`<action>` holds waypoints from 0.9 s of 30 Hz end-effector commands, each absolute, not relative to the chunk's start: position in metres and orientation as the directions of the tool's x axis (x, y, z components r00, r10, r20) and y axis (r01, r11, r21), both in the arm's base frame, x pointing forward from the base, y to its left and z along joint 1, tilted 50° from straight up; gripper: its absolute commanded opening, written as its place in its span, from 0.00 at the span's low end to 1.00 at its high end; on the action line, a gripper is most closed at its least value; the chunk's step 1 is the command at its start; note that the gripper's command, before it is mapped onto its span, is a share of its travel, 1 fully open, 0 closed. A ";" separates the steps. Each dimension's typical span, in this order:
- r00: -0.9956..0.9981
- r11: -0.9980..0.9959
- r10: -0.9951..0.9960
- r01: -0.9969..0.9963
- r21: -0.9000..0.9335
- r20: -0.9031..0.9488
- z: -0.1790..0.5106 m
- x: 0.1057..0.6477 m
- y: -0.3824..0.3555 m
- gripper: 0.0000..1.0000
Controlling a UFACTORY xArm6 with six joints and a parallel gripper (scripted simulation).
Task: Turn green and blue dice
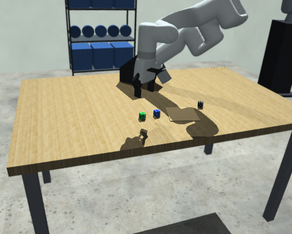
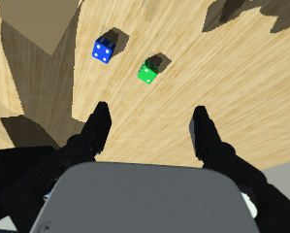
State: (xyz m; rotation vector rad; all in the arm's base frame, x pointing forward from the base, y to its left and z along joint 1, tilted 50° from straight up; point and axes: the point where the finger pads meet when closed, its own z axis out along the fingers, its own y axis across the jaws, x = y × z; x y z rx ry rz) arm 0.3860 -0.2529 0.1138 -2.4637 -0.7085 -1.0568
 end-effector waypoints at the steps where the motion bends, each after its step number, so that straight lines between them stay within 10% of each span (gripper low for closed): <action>1: 0.530 -0.778 0.373 0.626 -0.055 0.761 0.114 0.386 -0.254 1.00; 27: -0.111 -0.245 0.825 0.813 0.527 0.554 0.106 0.389 -0.247 1.00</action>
